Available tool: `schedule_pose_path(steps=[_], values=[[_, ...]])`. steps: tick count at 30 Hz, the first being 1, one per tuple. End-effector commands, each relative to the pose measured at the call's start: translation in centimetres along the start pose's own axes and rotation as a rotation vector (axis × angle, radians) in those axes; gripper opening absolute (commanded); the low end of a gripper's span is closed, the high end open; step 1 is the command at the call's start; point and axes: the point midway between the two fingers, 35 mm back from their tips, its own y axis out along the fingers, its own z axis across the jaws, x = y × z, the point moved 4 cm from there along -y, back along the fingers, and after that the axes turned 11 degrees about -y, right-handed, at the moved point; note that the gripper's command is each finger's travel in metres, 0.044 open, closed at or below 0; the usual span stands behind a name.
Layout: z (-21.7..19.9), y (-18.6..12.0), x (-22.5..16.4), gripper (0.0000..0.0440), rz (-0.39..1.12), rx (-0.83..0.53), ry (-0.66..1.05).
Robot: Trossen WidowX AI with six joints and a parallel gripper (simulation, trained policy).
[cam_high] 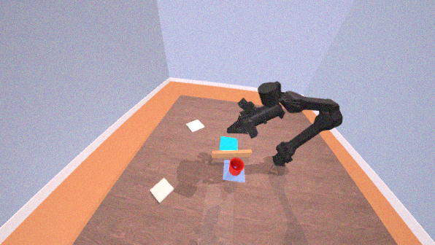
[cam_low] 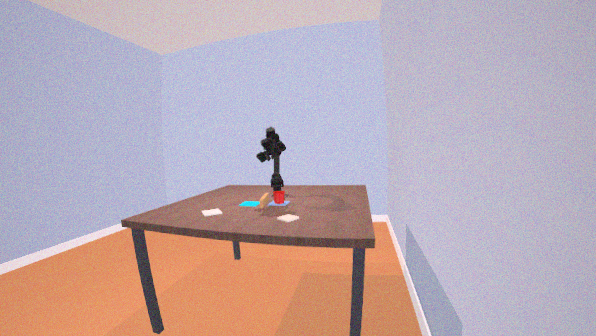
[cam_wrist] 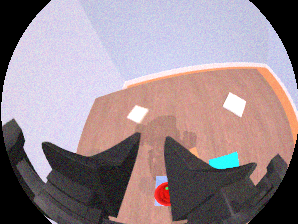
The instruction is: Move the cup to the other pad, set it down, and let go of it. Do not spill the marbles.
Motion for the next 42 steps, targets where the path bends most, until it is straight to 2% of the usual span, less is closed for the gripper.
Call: schedule_pose_path(steps=[1, 21, 34, 42], values=[[0.5, 0.4, -0.1, 0.0116, 0.063, -0.002, 0.054], [2.3, 1.4, -1.5, 0.0122, 0.34, -0.101, 0.297], [2.3, 2.2, -3.0, 0.0114, 0.504, -0.233, 0.4], [1.5, 2.9, -4.4, 0.0128, 0.6, -0.329, 0.427]])
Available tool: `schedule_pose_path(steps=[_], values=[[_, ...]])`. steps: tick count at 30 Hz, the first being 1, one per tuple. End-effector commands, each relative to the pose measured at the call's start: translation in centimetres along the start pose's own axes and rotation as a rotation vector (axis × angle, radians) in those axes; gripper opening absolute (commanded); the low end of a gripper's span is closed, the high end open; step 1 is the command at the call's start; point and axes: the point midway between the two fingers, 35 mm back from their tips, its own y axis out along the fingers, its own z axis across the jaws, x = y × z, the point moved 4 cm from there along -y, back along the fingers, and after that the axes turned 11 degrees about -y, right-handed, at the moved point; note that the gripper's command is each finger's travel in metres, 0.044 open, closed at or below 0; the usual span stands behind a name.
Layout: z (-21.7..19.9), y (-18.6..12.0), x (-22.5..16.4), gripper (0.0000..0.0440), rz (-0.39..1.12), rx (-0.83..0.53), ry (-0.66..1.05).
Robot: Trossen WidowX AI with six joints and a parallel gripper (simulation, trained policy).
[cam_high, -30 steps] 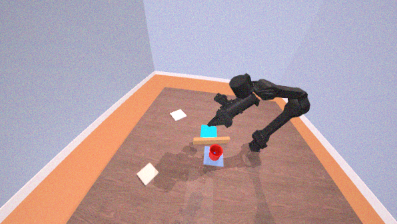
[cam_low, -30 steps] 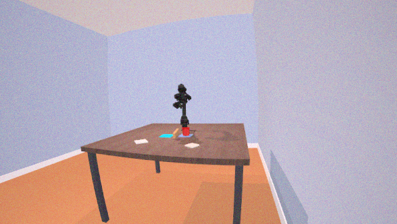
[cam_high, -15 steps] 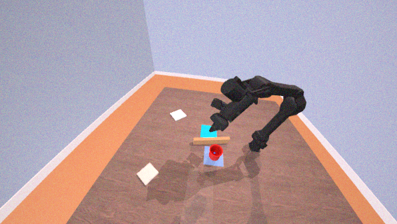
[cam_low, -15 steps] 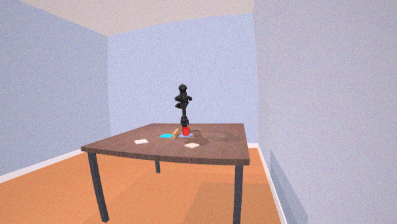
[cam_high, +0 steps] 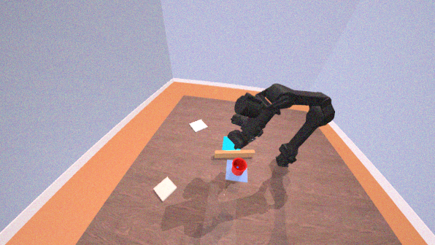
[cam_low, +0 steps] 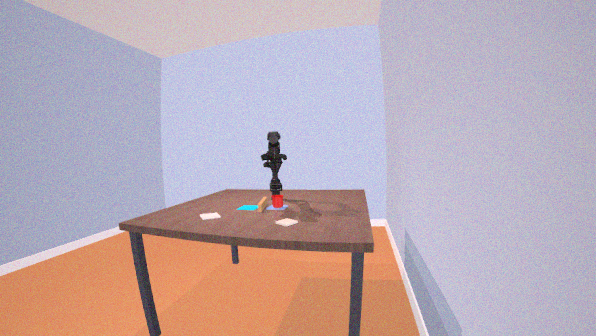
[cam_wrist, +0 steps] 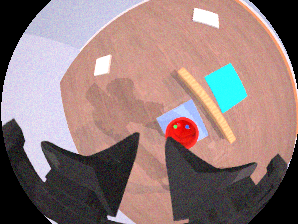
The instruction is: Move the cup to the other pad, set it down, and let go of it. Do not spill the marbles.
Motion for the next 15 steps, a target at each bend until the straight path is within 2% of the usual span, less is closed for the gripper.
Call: schedule_pose_path(steps=[1, 15], values=[[-0.4, 1.0, -0.1, 0.0129, 0.041, -0.061, 0.024], [-2.3, 3.6, -0.9, 0.0141, 0.172, -0.243, 0.067]])
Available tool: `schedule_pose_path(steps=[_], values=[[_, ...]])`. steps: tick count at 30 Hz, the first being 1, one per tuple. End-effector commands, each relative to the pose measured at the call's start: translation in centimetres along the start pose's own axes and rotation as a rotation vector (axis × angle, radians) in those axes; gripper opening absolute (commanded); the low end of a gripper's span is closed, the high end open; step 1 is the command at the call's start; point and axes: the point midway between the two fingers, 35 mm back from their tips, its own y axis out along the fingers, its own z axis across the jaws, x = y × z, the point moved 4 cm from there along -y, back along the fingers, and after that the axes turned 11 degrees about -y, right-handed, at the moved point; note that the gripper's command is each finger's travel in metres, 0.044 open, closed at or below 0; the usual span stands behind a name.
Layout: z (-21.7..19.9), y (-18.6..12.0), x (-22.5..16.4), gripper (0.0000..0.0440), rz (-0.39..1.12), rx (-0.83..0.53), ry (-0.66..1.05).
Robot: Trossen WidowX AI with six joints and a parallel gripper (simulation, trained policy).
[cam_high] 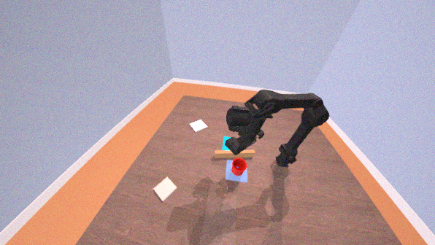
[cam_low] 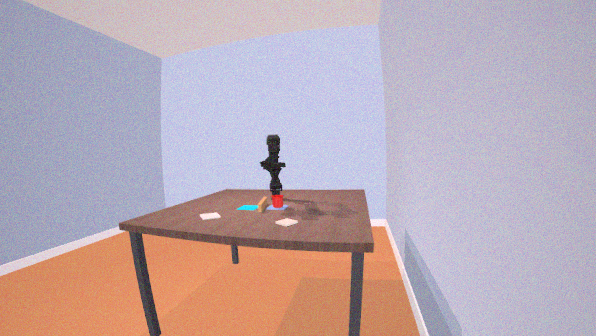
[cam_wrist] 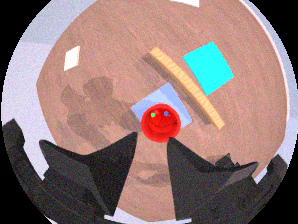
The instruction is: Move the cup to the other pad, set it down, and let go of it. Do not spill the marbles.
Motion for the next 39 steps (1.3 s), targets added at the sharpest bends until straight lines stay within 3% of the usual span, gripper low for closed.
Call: schedule_pose_path(steps=[1, 20, 39], values=[[-0.4, 1.2, 0.0, 0.0142, 0.038, -0.063, 0.015], [-1.7, 6.0, -0.7, 0.0167, 0.12, -0.235, 0.064], [-2.6, 11.8, -1.9, 0.0173, 0.157, -0.321, 0.045]])
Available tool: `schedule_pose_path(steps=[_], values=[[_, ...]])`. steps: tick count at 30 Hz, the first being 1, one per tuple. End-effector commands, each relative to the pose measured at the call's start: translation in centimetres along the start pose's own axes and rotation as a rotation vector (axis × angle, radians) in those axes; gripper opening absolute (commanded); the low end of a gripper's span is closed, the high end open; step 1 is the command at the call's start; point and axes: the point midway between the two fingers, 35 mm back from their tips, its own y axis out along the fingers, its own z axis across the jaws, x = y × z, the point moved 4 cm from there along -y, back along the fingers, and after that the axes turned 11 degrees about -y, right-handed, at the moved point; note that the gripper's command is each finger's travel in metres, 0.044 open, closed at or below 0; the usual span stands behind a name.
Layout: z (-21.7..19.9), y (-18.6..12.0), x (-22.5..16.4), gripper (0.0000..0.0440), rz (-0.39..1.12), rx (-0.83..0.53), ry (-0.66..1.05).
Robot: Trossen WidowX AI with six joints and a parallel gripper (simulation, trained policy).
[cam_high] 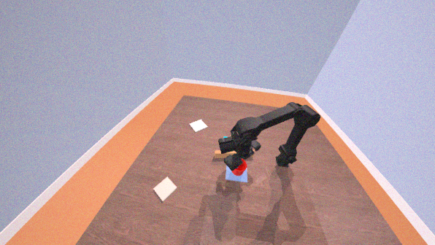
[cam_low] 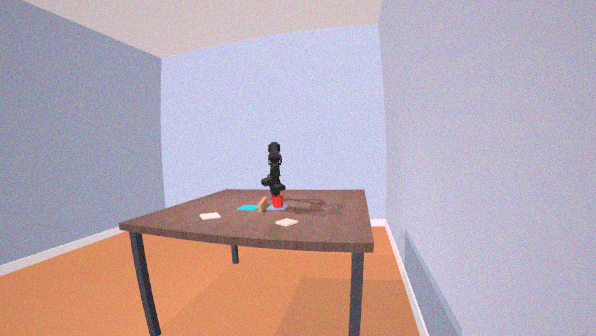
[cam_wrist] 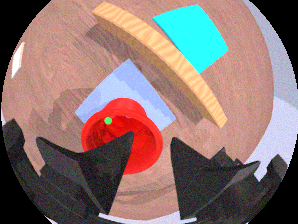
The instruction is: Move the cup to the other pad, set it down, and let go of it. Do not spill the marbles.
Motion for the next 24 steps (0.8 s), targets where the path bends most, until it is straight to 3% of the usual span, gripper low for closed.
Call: schedule_pose_path(steps=[1, 8, 16, 24], values=[[0.2, 1.7, 0.0, 0.0172, 0.007, -0.024, -0.015], [0.5, 4.3, -0.2, 0.0171, 0.018, -0.036, -0.059], [0.6, 5.5, -0.1, 0.0006, 0.002, -0.026, -0.113], [0.6, 4.5, 0.2, 0.0, -0.023, 0.003, -0.103]])
